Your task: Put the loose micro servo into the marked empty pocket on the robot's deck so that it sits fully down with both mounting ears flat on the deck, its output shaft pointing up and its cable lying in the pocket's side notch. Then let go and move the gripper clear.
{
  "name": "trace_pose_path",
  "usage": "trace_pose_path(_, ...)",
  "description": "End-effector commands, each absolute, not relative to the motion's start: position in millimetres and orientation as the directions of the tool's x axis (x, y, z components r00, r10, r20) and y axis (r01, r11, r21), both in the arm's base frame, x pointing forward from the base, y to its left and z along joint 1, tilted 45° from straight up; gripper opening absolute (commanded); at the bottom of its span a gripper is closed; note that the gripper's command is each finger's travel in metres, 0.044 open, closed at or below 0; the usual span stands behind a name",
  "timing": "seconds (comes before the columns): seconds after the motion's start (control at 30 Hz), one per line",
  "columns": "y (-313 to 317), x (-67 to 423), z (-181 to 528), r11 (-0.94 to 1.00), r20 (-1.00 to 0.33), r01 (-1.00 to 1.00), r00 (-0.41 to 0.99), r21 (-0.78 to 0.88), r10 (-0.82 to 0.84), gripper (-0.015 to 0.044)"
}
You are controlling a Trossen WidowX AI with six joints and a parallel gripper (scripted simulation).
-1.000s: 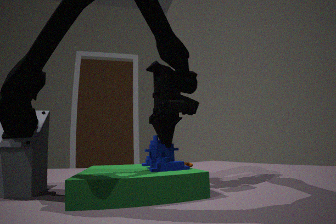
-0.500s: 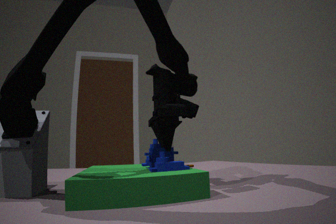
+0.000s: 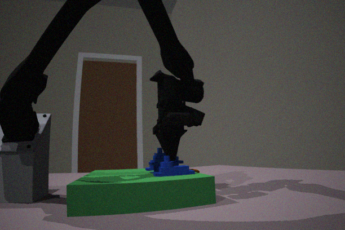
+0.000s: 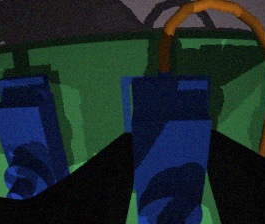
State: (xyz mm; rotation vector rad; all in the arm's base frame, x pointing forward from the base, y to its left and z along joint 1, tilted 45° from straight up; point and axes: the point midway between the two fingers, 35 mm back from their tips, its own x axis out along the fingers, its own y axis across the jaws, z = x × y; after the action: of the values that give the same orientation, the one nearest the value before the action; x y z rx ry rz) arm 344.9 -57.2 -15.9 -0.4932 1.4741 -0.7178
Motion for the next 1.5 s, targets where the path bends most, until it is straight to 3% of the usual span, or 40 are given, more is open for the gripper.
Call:
trace_pose_path(0.0, -59.9, 344.0, -18.7, 0.702, -0.711, 0.127, -0.046, -0.701, -0.702, 0.0000)
trace_pose_path(0.63, -72.1, 343.1, -30.8, 0.701, -0.710, 0.127, -0.046, -0.702, -0.703, 0.0000)
trace_pose_path(0.87, -70.4, 343.7, -29.4, 0.701, -0.710, 0.127, -0.046, -0.702, -0.703, 0.0184)
trace_pose_path(1.23, -43.5, 338.1, -6.1, 0.702, -0.712, 0.127, -0.046, -0.700, -0.701, 0.0187)
trace_pose_path(1.47, -7.1, 289.0, 14.2, 0.710, -0.718, 0.115, -0.045, -0.694, -0.695, 0.0371)
